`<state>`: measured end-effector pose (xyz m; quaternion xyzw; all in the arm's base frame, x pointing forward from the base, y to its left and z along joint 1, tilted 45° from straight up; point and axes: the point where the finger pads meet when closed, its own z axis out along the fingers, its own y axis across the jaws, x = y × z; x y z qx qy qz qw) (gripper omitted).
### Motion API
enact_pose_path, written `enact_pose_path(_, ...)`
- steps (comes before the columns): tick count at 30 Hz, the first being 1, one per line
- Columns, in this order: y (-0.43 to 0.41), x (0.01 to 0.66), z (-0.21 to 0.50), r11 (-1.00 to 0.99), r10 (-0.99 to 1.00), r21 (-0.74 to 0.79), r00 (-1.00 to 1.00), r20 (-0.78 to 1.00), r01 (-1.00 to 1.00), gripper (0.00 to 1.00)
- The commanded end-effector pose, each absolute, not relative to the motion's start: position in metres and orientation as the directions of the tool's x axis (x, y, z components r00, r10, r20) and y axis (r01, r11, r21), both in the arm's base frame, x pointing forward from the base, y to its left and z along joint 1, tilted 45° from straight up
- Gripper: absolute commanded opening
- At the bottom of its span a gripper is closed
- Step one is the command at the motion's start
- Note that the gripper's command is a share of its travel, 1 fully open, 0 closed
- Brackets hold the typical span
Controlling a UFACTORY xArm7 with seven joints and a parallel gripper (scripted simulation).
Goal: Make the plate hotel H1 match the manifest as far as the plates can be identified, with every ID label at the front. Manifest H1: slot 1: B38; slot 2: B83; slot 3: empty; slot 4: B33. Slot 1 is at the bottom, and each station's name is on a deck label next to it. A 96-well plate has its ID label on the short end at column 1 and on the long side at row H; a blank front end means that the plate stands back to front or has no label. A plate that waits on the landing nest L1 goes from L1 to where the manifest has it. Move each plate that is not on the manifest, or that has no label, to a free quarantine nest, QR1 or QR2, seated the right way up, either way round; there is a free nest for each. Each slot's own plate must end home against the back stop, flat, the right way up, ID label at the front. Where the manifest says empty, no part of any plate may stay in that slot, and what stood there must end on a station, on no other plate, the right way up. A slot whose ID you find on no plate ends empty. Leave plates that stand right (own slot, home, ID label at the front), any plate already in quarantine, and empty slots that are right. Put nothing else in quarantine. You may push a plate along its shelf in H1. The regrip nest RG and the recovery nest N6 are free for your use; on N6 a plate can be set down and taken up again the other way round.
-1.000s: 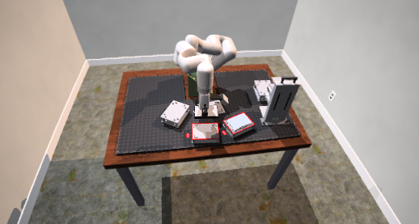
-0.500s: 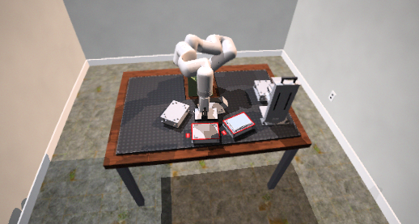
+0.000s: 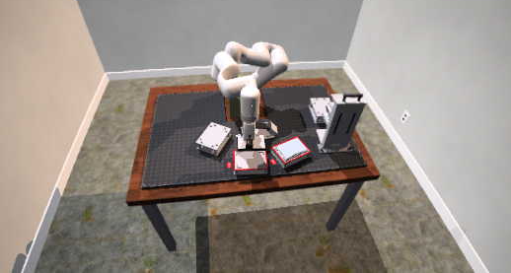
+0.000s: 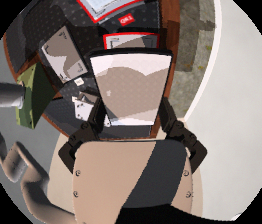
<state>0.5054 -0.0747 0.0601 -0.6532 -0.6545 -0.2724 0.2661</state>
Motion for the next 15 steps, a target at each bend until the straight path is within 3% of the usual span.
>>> enact_pose_path(1, -0.073, 0.506, 0.058, -0.006, 0.710, 0.012, -0.004, 0.705, 1.000, 0.00)
enact_pose_path(15, -0.059, 0.506, 0.044, -0.006, 0.710, 0.012, -0.004, 0.705, 1.000, 0.00)
